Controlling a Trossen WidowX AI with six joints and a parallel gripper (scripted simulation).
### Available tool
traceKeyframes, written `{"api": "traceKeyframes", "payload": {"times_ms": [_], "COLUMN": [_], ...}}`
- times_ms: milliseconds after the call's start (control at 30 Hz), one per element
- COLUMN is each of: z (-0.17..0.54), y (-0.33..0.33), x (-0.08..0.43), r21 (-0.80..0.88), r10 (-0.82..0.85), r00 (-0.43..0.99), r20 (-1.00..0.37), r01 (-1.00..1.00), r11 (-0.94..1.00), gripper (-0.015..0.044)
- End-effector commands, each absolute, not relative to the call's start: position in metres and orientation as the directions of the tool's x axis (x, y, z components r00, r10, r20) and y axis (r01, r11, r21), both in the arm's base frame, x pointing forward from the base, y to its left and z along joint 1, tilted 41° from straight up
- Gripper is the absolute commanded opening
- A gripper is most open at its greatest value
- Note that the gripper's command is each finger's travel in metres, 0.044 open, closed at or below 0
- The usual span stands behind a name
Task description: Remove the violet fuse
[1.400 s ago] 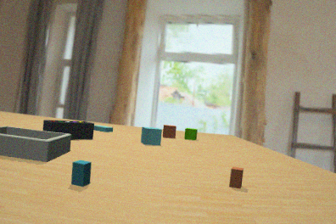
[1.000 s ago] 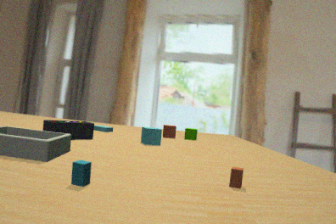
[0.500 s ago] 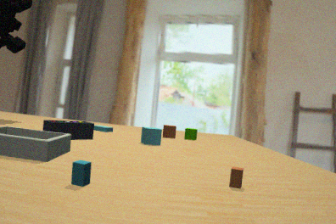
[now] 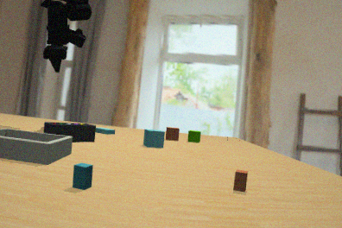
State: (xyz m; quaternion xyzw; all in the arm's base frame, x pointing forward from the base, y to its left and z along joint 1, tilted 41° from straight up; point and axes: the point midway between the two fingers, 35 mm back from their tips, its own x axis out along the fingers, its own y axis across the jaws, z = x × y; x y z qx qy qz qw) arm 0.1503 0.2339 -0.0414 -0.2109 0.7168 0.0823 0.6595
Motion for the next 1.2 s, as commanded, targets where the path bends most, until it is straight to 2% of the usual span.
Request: {"api": "traceKeyframes", "payload": {"times_ms": [0, 200, 400, 467, 1167], "z": [-0.041, -0.035, -0.018, -0.014, -0.026], "y": [0.203, 0.154, 0.075, 0.057, 0.049], "x": [0.195, 0.247, 0.303, 0.312, 0.312], "r21": [-0.277, -0.391, -0.485, -0.491, -0.491], "r10": [-0.280, -0.402, -0.605, -0.646, -0.651], "r00": [0.009, 0.053, 0.086, 0.082, 0.082], "r20": [-0.960, -0.914, -0.791, -0.759, -0.755], "r01": [-0.172, 0.149, 0.515, 0.580, 0.588], "r11": [0.945, 0.908, 0.707, 0.650, 0.643], "gripper": [0.0073, 0.0073, 0.0073, 0.0073, 0.0073]}}
